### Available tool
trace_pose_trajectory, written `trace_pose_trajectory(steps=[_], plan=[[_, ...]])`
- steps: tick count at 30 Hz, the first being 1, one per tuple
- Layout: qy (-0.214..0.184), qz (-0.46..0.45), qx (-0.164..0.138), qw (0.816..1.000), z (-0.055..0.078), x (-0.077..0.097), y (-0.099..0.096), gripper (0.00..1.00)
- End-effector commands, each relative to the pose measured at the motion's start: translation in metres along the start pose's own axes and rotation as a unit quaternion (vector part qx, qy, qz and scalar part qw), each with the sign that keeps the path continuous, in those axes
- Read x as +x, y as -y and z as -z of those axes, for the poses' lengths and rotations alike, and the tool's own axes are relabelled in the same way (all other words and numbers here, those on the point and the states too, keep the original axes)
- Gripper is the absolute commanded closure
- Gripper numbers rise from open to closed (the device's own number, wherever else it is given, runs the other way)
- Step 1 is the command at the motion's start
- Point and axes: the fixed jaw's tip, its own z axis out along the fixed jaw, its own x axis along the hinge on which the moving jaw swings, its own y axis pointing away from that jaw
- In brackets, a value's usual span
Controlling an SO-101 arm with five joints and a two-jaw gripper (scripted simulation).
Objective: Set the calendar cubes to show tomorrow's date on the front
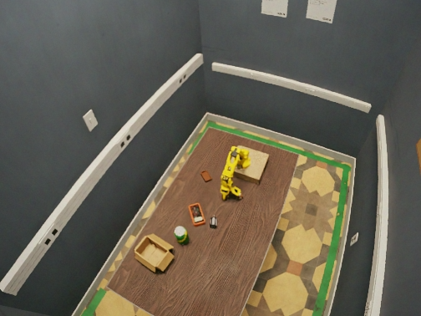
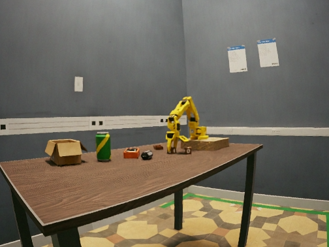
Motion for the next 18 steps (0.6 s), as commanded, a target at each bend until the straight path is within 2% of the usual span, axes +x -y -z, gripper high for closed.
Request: trace_pose_trajectory(steps=[1, 18], plan=[[0.001, 0.003, -0.005, 1.000, -0.0014, 0.0006, 0.0009, 0.73], [0.001, 0.003, -0.005, 1.000, -0.0015, 0.0006, 0.0051, 0.79]])
